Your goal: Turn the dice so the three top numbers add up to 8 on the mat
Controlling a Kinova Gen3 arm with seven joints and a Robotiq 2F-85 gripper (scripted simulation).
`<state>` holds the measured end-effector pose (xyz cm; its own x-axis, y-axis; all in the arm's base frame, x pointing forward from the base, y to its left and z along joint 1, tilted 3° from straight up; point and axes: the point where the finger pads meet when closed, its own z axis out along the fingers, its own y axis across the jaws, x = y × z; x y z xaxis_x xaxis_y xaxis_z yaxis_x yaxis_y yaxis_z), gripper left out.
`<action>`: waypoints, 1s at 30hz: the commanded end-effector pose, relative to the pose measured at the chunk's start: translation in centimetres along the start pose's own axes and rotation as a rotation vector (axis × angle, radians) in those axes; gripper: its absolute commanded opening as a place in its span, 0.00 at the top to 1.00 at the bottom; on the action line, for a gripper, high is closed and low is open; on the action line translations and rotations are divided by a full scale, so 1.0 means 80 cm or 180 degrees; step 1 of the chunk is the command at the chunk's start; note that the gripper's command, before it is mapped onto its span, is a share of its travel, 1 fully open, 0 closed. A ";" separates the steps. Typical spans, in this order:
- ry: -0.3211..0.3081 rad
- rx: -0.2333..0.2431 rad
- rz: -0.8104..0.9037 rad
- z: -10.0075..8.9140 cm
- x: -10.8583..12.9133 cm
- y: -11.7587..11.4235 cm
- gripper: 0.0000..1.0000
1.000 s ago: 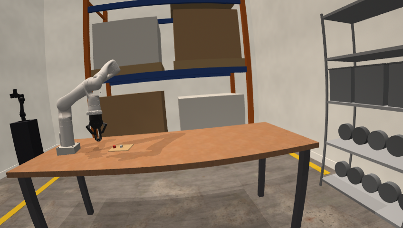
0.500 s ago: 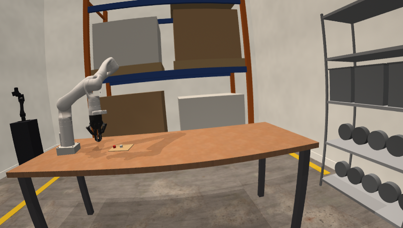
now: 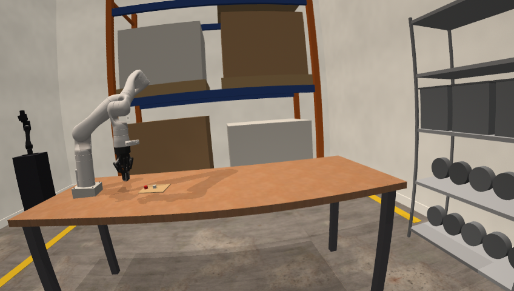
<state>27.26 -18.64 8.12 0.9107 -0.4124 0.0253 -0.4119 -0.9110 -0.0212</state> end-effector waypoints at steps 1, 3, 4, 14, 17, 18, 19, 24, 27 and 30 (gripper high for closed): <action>0.0033 0.0024 -0.0244 -0.002 0.002 -0.002 0.89; 0.0036 0.0021 -0.0478 -0.002 0.003 -0.003 0.89; 0.0038 0.0020 -0.0592 -0.002 0.003 -0.003 0.89; 0.0054 0.0006 -0.1422 -0.002 0.006 -0.005 0.89; 0.0060 0.0000 -0.1689 -0.002 0.007 -0.005 0.89; 0.0062 -0.0002 -0.1771 -0.002 0.007 -0.006 0.89; 0.0064 -0.0004 -0.1851 -0.002 0.007 -0.006 0.89; 0.0073 -0.0013 -0.2201 -0.002 0.009 -0.007 0.89; 0.0077 -0.0019 -0.2370 -0.002 0.010 -0.007 0.89; 0.0078 -0.0020 -0.2420 -0.002 0.010 -0.007 0.89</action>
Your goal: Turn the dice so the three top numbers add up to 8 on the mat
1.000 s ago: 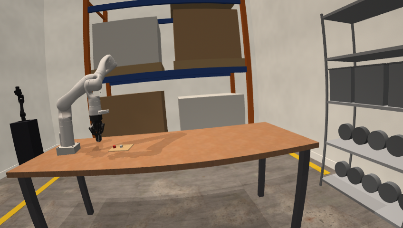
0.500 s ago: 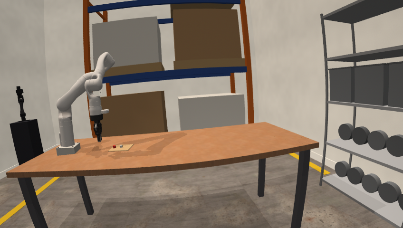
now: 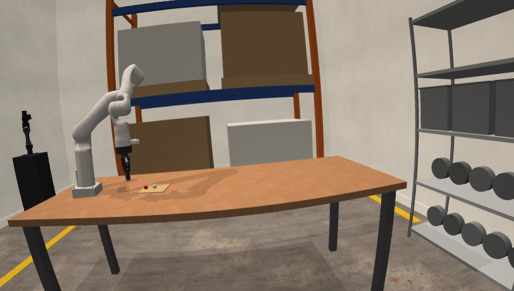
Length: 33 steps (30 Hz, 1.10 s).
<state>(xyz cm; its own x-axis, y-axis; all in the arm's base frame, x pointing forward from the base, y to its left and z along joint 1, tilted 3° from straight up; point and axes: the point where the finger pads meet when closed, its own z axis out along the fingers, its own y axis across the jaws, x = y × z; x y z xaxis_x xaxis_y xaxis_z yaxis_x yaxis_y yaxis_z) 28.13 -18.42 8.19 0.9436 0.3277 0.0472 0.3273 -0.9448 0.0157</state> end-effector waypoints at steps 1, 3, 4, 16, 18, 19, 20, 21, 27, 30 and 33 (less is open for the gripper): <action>0.0019 -0.0005 -0.0050 -0.001 0.001 0.001 0.89; 0.0021 -0.0007 -0.0133 -0.002 0.002 0.001 0.89; 0.0021 -0.0009 -0.0170 -0.002 0.002 0.001 0.89; 0.0025 -0.0016 -0.0383 -0.002 0.003 0.001 0.89; 0.0025 -0.0016 -0.0389 -0.002 0.003 0.001 0.89; 0.0025 -0.0016 -0.0393 -0.002 0.003 0.001 0.89; 0.0025 -0.0016 -0.0396 -0.002 0.003 0.001 0.89; 0.0025 -0.0017 -0.0397 -0.002 0.003 0.001 0.89; 0.0027 -0.0016 -0.0399 -0.002 0.003 0.001 0.89; 0.0042 -0.0013 -0.0399 -0.002 0.003 0.001 0.89; 0.0064 -0.0009 -0.0399 -0.001 0.003 0.001 0.89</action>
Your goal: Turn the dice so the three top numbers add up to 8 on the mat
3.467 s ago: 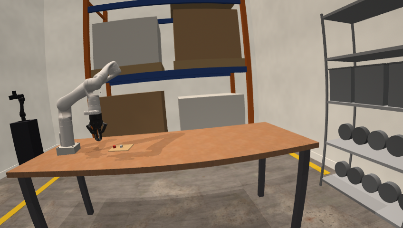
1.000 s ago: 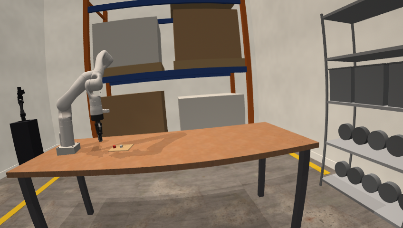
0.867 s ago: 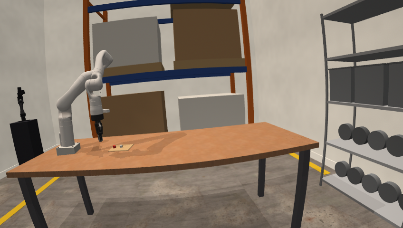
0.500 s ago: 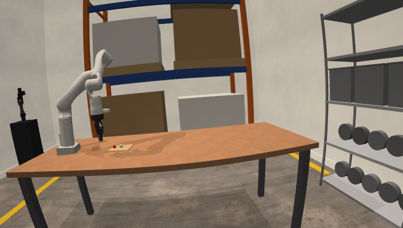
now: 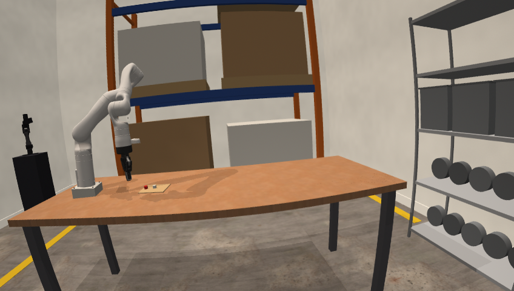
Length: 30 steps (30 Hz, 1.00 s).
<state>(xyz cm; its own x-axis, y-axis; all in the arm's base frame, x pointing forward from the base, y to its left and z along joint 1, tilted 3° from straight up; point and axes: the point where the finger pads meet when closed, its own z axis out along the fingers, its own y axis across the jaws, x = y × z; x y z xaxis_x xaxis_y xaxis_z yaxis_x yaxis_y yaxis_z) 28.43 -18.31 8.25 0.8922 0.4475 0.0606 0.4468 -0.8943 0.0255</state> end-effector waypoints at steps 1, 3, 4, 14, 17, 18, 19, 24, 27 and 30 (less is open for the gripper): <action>0.0013 -0.0001 0.0016 -0.001 -0.001 0.001 0.89; 0.0047 0.0003 0.0016 0.000 -0.001 0.000 0.89; 0.0069 0.0005 0.0015 0.000 -0.001 0.000 0.89; 0.0469 0.0003 0.0016 0.000 -0.003 0.000 0.89; 0.0581 0.0012 0.0016 0.001 -0.004 -0.001 0.89; 0.0581 0.0012 0.0016 0.001 -0.004 -0.001 0.89; 0.0641 0.0012 0.0016 0.001 -0.004 -0.001 0.89; 0.0971 0.0010 0.0015 0.001 -0.006 -0.001 0.89; 0.1194 0.0003 0.0015 0.002 -0.007 0.000 0.89; 0.1434 0.0010 0.0011 0.003 -0.009 -0.001 0.89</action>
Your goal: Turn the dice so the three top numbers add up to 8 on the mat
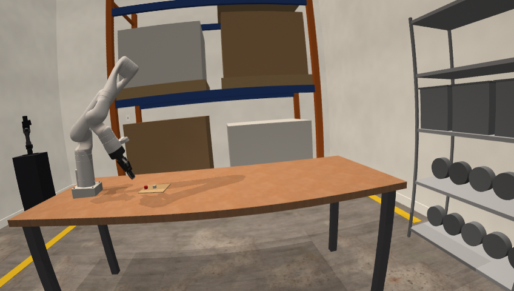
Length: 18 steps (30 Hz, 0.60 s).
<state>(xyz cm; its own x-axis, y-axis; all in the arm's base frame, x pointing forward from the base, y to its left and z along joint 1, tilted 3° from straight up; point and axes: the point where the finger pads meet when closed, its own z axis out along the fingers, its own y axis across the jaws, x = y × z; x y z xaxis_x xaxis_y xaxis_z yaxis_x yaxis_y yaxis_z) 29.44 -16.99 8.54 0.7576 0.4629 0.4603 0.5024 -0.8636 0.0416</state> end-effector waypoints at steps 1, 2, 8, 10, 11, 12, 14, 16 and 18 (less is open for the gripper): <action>0.0182 -0.0047 0.0214 -0.006 -0.028 0.006 0.89; 0.0267 -0.0056 0.0213 -0.007 -0.029 0.007 0.89; 0.0624 -0.0065 0.0206 -0.006 -0.031 0.007 0.89; 0.0807 -0.0084 0.0206 -0.007 -0.032 0.007 0.89; 0.0897 -0.0078 0.0202 -0.006 -0.033 0.007 0.89; 0.0987 -0.0078 0.0200 -0.006 -0.034 0.007 0.89; 0.1163 -0.0092 0.0200 -0.007 -0.035 0.007 0.89; 0.1334 -0.0094 0.0196 -0.006 -0.036 0.007 0.89; 0.1495 -0.0098 0.0193 -0.006 -0.037 0.007 0.89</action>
<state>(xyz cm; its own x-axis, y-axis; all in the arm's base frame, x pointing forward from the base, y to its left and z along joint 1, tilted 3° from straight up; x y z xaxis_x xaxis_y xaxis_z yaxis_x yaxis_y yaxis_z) 29.09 -17.38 9.20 0.4962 0.3443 0.7971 0.4978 -0.8649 0.0637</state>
